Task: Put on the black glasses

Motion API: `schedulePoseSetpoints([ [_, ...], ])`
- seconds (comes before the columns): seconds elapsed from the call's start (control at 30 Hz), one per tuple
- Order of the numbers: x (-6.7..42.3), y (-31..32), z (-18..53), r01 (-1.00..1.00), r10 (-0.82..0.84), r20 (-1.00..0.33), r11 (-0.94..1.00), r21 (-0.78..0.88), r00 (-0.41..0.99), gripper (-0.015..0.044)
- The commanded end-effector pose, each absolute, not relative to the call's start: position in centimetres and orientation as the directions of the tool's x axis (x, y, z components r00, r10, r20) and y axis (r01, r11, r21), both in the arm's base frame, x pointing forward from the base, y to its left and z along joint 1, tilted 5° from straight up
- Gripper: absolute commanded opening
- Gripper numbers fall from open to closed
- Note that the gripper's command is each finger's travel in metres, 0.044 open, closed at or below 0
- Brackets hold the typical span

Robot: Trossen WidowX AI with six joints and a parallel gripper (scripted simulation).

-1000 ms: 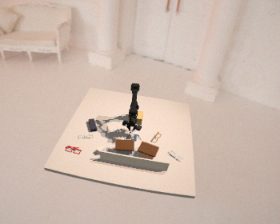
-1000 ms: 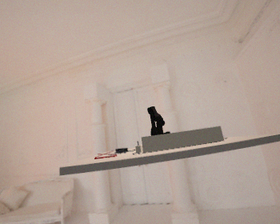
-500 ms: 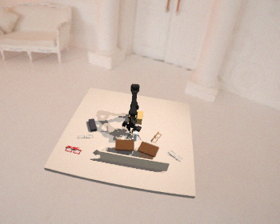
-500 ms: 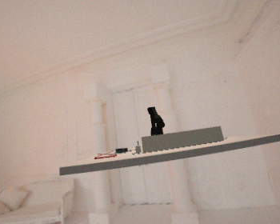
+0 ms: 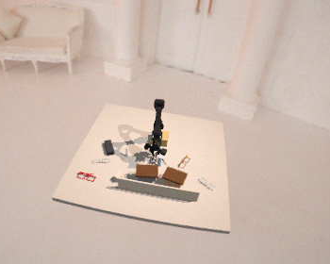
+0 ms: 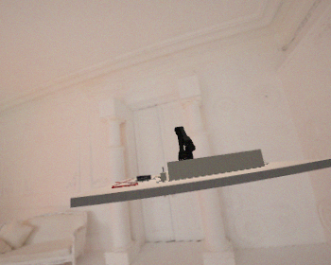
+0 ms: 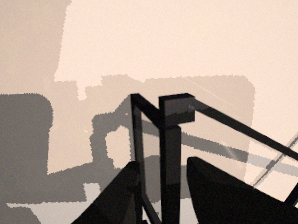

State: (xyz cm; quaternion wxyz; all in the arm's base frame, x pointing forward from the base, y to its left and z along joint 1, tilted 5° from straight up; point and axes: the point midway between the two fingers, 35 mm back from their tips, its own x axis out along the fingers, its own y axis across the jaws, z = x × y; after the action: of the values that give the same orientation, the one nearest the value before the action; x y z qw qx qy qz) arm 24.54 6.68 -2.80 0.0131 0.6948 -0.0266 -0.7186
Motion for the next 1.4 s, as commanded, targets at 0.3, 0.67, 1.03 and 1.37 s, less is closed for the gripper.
schedulePoseSetpoints([
  [0.3,24.5,6.6,-2.8,-0.018,-0.056,-0.998,-0.998,0.056,-0.034,0.0013],
  [0.67,24.9,6.8,-1.3,-0.019,-0.056,-0.998,-0.998,0.056,-0.035,0.0],
  [1.03,25.5,7.4,5.4,-0.02,-0.055,-0.998,-0.998,0.056,-0.037,0.0],
  [1.37,25.9,7.2,7.3,-0.069,-0.055,-0.998,-0.996,0.057,-0.037,0.0],
])
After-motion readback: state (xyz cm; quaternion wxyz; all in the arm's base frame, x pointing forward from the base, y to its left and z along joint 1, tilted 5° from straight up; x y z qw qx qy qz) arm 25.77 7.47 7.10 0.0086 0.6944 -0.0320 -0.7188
